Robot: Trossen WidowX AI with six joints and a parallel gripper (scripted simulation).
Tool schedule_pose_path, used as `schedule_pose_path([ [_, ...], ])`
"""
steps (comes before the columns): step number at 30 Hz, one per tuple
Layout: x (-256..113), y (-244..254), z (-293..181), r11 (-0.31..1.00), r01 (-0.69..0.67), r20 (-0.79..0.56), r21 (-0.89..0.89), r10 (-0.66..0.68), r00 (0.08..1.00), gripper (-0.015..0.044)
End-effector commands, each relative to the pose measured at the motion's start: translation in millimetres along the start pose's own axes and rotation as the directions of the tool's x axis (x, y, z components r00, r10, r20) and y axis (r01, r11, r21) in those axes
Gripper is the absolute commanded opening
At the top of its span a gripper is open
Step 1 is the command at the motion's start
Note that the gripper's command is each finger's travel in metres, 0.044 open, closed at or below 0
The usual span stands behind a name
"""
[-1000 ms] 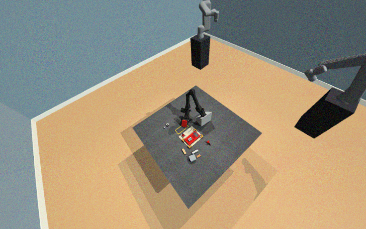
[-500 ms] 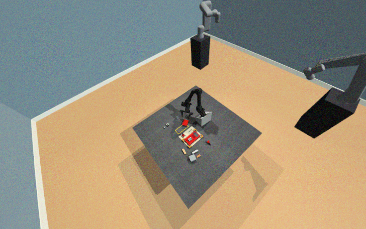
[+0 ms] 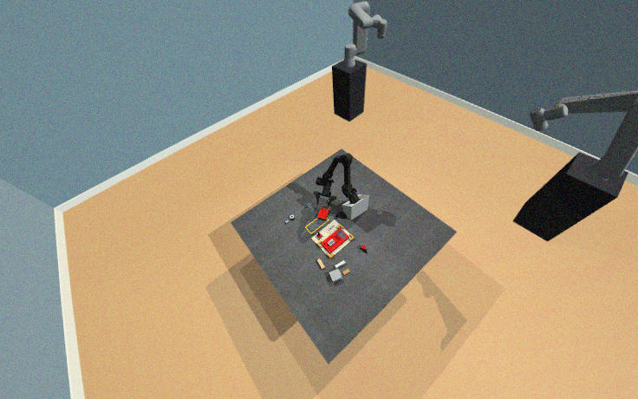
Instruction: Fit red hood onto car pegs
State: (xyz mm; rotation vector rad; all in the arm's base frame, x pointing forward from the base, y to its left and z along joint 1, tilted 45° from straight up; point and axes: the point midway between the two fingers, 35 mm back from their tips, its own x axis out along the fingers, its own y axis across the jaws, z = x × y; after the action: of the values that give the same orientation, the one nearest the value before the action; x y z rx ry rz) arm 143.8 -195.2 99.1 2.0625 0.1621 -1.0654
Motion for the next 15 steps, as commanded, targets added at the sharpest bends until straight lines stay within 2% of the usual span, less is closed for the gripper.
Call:
schedule_pose_path([
  [1, 0, -1, 1, 1.000, 0.002, 0.003, 0.006, -0.002, 1.000, 0.0335],
  [3, 0, -1, 1, 1.000, 0.002, 0.003, 0.006, -0.002, 1.000, 0.0282],
  [5, 4, -3, 1, 0.997, 0.032, 0.024, -0.072, -0.030, 0.999, 0.0335],
  [8, 17, -12, 2, 0.900, 0.177, 0.121, -0.398, -0.140, 0.983, 0.0414],
  [9, 21, -15, 3, 0.832, 0.231, 0.159, -0.504, -0.173, 0.972, 0.0440],
  [11, 28, -20, 3, 0.648, 0.331, 0.240, -0.686, -0.229, 0.944, 0.0440],
  [15, 38, -26, 3, 0.129, 0.461, 0.412, -0.878, -0.288, 0.865, 0.0440],
])
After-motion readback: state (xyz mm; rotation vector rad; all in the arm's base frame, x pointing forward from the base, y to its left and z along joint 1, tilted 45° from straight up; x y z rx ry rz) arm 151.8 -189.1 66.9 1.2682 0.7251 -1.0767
